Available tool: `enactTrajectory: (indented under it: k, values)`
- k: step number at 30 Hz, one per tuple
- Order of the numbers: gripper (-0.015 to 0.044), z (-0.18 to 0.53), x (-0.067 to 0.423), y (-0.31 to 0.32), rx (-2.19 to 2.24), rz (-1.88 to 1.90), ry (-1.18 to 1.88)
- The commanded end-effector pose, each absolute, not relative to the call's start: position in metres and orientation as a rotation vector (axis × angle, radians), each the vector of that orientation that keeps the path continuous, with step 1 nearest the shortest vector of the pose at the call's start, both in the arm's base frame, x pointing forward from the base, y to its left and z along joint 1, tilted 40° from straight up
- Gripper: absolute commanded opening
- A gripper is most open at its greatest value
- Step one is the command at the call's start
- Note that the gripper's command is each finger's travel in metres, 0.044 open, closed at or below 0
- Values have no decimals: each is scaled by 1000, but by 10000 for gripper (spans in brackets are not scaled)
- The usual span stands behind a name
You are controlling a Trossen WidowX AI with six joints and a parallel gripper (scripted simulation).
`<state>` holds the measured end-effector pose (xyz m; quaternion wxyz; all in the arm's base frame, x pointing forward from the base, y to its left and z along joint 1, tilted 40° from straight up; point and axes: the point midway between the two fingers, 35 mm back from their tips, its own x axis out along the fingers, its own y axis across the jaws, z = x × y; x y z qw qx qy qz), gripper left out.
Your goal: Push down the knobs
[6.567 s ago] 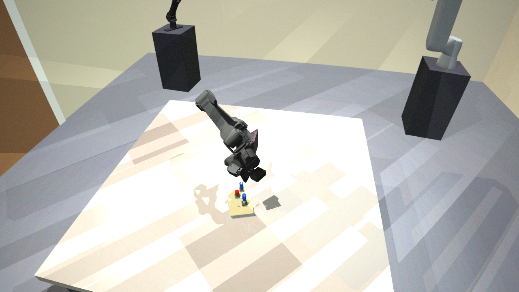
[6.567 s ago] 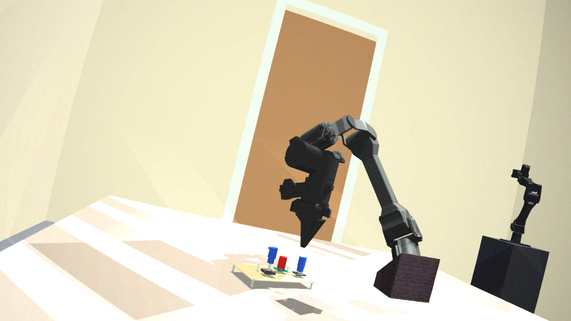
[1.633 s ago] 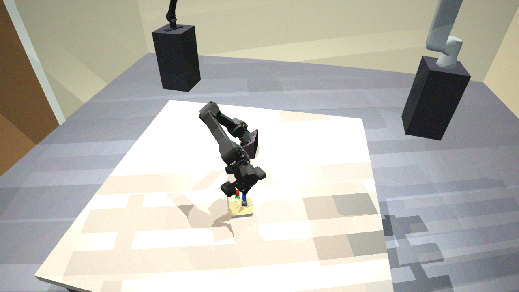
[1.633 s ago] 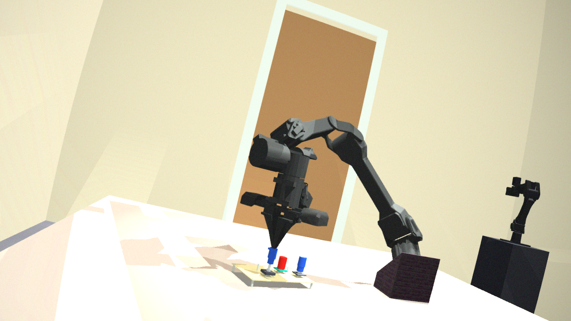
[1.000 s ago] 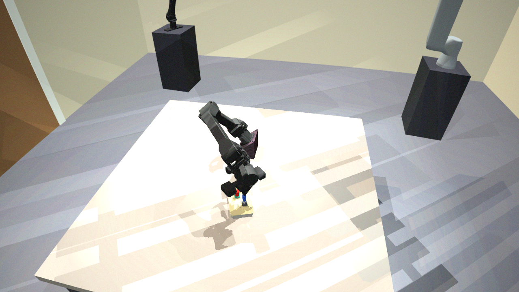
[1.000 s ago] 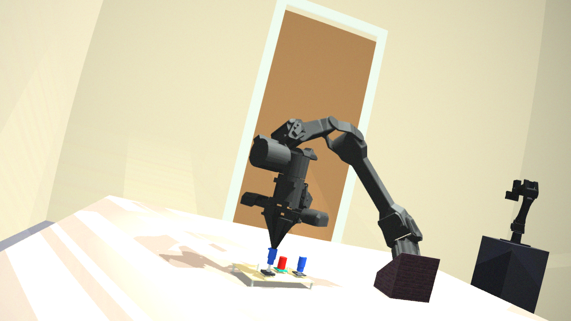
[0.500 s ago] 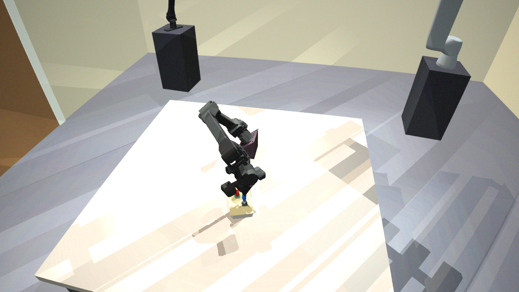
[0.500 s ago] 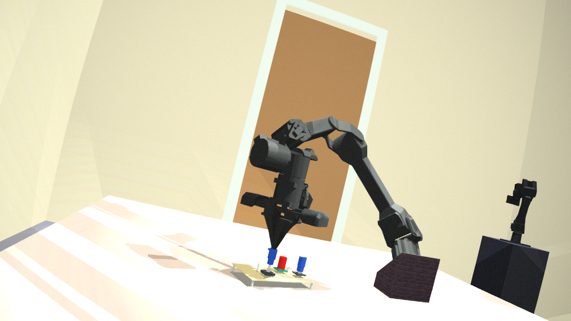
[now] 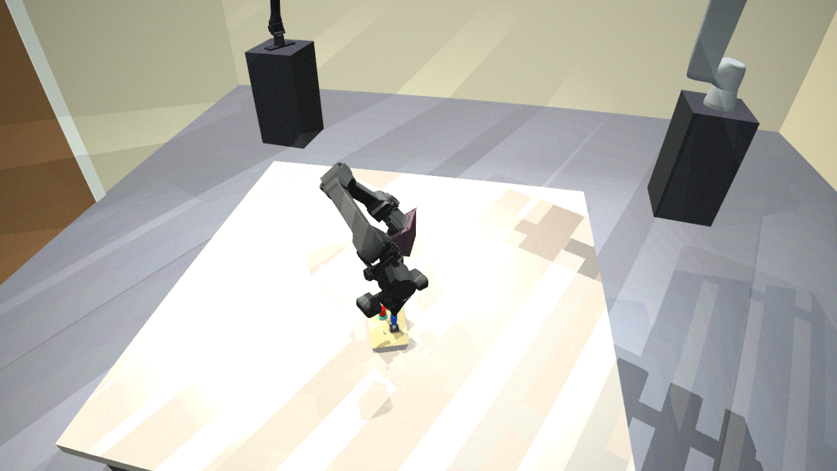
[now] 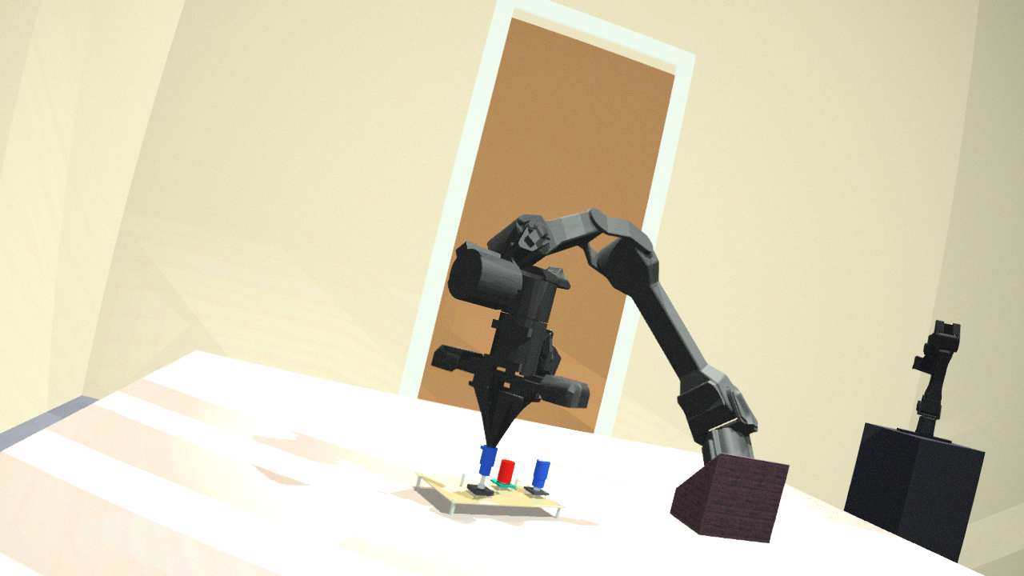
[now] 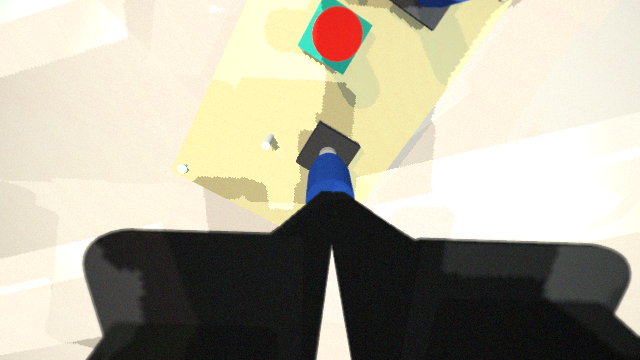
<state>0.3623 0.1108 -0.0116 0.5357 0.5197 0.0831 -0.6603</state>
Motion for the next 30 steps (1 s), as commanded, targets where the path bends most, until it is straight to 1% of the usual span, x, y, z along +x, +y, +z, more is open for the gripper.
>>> enactTrajectory:
  k: [1,30]
  values:
    - [0,-20,366,101,1236,-1586,180]
    - [0,-27,367,96,1235,-1585,180]
